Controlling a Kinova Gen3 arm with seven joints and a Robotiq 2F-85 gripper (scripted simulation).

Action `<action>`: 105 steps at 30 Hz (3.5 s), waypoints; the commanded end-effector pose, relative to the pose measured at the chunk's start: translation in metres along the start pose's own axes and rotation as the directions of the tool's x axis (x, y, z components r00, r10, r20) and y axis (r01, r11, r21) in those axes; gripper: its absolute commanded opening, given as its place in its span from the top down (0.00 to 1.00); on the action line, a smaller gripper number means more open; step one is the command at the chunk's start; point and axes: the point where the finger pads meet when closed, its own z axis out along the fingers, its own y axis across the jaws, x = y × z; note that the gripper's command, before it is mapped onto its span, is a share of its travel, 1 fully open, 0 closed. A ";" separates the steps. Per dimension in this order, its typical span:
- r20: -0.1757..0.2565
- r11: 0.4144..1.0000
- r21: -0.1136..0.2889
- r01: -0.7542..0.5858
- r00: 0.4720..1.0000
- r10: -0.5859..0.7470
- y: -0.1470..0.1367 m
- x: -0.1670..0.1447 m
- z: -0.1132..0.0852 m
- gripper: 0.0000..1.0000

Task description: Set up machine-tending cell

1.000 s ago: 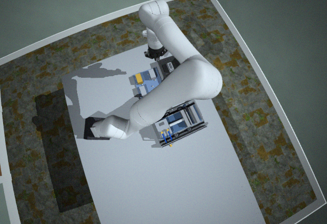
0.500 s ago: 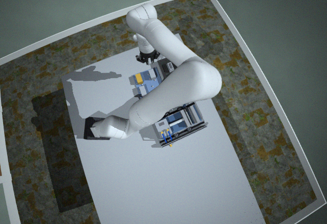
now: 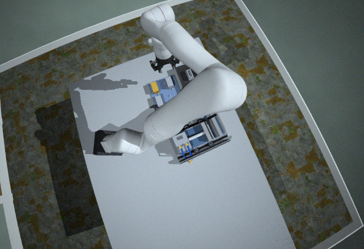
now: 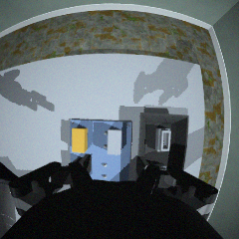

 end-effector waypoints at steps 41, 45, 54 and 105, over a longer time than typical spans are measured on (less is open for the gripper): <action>-0.002 1.000 -0.001 0.000 1.000 0.000 0.000 0.000 0.043 0.33; -0.002 1.000 -0.001 0.000 1.000 0.000 0.000 0.001 0.059 0.33; -0.002 1.000 -0.001 0.000 1.000 0.000 0.000 0.001 0.096 0.33; -0.002 1.000 -0.001 0.000 1.000 0.000 0.000 0.001 0.133 0.33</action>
